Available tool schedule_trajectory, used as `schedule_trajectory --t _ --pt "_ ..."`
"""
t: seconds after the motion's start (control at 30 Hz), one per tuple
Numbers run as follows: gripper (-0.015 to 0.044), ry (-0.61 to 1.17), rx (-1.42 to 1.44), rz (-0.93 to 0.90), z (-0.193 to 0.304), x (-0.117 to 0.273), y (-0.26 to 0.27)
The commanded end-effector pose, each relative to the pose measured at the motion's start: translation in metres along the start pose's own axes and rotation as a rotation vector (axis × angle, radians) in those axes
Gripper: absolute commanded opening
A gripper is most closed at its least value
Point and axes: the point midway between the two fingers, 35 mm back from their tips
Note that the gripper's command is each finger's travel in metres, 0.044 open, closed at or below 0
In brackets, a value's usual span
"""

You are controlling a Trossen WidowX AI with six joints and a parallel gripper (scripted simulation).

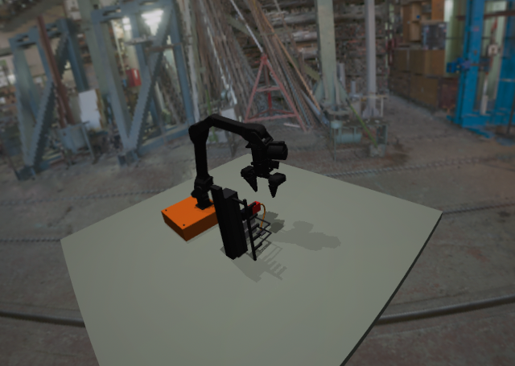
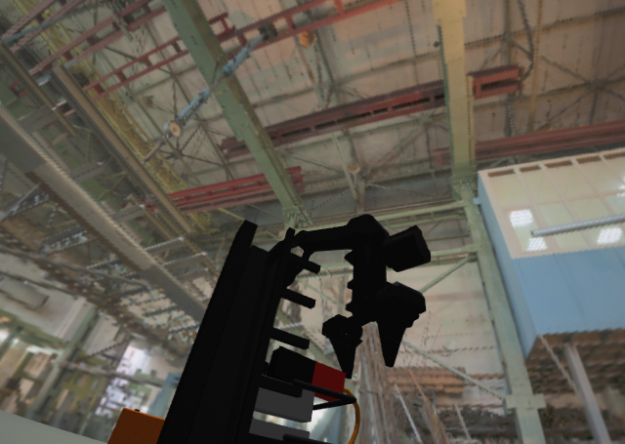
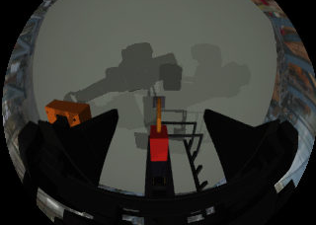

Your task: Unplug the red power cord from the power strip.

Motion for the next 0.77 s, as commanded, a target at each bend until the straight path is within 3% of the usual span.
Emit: schedule_trajectory --t 0.0,0.73 --pt "0.0440 0.000 -0.017 0.000 -0.0037 0.0021 0.0000" --pt "0.0440 0.000 -0.017 0.000 -0.0037 0.0021 0.0000"
Point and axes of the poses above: the point midway between the two fingers, 35 mm back from their tips, its own x axis back along the fingers, its own y axis across the jaws, z = x × y, and after that the axes turned 6 degrees about -x, right-handed
